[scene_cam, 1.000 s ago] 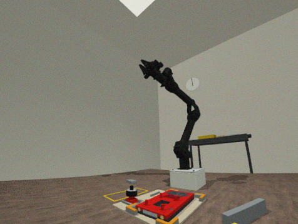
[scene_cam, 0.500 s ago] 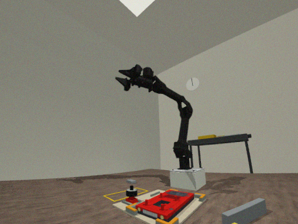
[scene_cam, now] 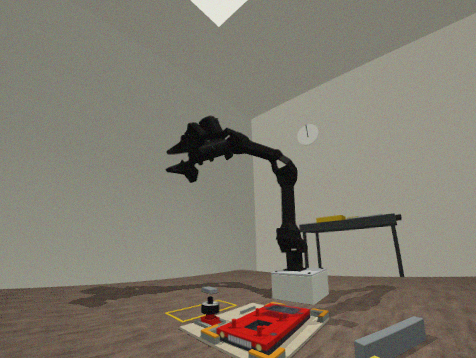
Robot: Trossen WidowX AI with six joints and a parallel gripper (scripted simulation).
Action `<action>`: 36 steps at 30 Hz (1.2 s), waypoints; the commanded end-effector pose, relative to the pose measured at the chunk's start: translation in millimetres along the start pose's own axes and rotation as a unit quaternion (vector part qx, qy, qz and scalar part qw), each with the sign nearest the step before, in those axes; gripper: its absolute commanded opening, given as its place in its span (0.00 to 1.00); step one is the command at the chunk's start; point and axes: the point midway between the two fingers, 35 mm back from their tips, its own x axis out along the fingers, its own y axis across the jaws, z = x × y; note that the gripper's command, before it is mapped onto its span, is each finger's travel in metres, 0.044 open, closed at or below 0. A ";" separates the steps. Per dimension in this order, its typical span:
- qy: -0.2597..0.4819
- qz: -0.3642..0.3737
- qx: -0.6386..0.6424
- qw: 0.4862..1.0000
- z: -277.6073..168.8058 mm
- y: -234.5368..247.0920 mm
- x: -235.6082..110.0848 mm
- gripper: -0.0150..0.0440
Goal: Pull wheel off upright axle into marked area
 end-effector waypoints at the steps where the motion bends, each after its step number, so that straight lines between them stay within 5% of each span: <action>1: 0.098 -0.057 0.092 0.989 -59.3 -17.8 34.2 0.76; 9: 0.239 -0.208 0.242 0.917 -168.1 -50.5 64.3 0.76; 17: 0.303 -0.397 0.339 0.797 -262.7 -83.7 56.5 0.76; 36: 0.304 -0.401 0.341 0.794 -268.5 -73.6 59.3 0.76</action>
